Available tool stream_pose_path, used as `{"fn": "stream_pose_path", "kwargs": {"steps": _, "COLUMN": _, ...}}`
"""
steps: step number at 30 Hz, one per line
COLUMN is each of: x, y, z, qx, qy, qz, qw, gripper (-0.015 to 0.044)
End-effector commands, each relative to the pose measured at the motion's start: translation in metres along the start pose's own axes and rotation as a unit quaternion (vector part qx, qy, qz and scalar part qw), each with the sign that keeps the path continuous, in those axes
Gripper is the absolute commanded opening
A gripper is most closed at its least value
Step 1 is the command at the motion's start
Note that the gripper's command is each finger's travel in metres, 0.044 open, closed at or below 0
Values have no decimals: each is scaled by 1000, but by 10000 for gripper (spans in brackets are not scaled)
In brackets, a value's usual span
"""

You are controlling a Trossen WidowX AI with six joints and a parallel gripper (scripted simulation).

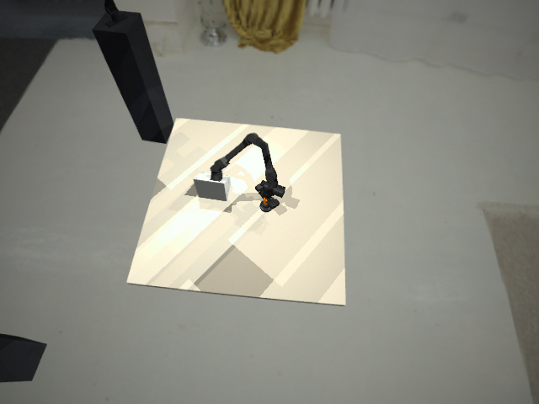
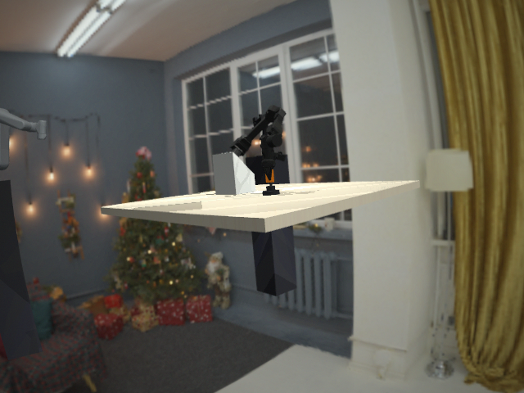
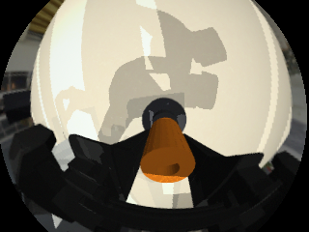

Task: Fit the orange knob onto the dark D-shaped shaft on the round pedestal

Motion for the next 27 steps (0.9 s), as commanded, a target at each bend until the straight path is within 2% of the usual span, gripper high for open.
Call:
{"fn": "stream_pose_path", "kwargs": {"steps": 1, "x": 0, "y": 0, "z": -1, "qx": 3, "qy": -1, "qz": 0, "qw": 1000, "gripper": 0}}
{"fn": "stream_pose_path", "kwargs": {"steps": 13, "x": 4, "y": -2, "z": -2, "qx": 3, "qy": -1, "qz": 0, "qw": 1000, "gripper": 0}}
{"fn": "stream_pose_path", "kwargs": {"steps": 20, "x": 4, "y": -2, "z": -2, "qx": 102, "qy": -1, "qz": 0, "qw": 995, "gripper": 0}}
{"fn": "stream_pose_path", "kwargs": {"steps": 27, "x": 1, "y": -1, "z": -1, "qx": 107, "qy": -1, "qz": 0, "qw": 994, "gripper": 0}}
Point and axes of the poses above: the point midway between the two fingers, 35 mm back from their tips, its own x axis back along the fingers, its own y axis across the jaws, z = x × y, the point moved 2 cm from there along x, back along the fingers, and after that the axes turned 15 degrees about -x, right-handed, at the moved point
